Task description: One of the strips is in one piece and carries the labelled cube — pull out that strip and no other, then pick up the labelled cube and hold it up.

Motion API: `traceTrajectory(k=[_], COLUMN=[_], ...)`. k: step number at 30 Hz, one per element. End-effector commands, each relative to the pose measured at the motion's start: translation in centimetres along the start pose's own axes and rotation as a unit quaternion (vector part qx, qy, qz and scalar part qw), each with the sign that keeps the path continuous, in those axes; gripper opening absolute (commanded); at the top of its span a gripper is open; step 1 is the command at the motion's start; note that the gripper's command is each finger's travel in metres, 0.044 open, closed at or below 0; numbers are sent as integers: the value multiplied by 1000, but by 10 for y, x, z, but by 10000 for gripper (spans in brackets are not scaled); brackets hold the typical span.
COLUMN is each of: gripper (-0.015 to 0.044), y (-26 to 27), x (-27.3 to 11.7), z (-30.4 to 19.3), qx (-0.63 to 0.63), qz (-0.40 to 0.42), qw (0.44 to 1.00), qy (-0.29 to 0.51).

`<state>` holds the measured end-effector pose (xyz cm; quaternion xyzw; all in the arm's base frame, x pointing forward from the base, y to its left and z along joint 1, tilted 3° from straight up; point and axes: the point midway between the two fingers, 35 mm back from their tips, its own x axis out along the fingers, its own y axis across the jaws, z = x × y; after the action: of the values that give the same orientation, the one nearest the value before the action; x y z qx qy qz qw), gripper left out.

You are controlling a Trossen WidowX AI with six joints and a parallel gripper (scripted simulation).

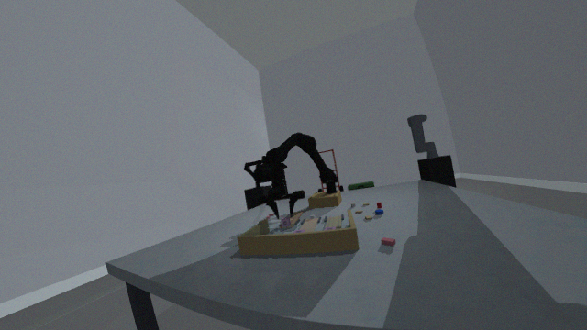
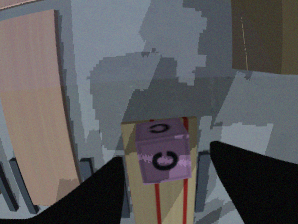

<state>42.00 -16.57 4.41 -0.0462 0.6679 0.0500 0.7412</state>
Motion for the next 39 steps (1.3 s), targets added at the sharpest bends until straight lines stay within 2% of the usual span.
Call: traceTrajectory(k=[1,18,22,29,33,39], gripper=[250,250,145,98,0,0], y=[1,1,1,1,2,12], x=[11,26,24,24,22,6], z=[-2,-4,-2,-2,-4,-21], qx=[2,2,0,0,0,1], qz=[1,1,2,2,2,2], qw=[1000,1000,1000,1000,1000,1000], qy=[5,5,3,3,3,4])
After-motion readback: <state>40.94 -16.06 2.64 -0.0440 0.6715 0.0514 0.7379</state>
